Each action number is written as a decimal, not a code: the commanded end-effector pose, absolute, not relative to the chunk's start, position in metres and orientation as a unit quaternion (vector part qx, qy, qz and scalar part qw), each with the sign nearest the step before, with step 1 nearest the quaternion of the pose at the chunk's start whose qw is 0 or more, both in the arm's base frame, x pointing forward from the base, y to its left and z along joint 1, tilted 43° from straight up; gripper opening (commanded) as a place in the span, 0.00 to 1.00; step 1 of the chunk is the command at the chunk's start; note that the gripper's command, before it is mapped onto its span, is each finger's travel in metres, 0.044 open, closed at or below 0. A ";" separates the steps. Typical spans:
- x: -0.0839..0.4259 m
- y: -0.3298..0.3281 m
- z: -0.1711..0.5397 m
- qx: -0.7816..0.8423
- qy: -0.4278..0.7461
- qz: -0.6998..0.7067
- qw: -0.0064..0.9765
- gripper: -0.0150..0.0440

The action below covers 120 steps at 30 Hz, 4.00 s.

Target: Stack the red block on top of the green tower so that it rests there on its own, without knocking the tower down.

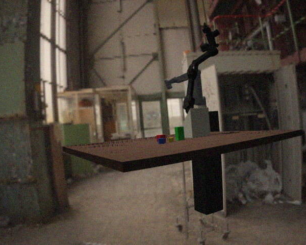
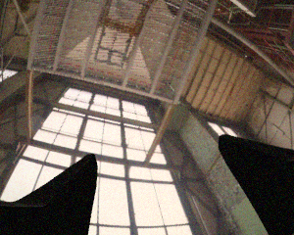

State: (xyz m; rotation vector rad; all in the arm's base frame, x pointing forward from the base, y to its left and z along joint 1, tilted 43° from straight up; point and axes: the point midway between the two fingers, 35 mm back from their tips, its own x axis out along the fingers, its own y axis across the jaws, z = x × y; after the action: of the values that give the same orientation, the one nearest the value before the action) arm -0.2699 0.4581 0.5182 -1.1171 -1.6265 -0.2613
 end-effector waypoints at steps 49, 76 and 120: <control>0.273 0.488 0.148 -0.688 -0.039 0.344 0.638 1.00; 0.335 0.116 0.006 -0.444 0.552 0.005 0.706 1.00; 0.287 -0.040 -0.042 -0.335 0.660 -0.180 0.648 1.00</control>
State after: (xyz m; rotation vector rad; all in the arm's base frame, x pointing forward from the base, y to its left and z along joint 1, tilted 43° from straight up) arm 0.2876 -0.0358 -0.0388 -0.7564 1.4965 -0.4062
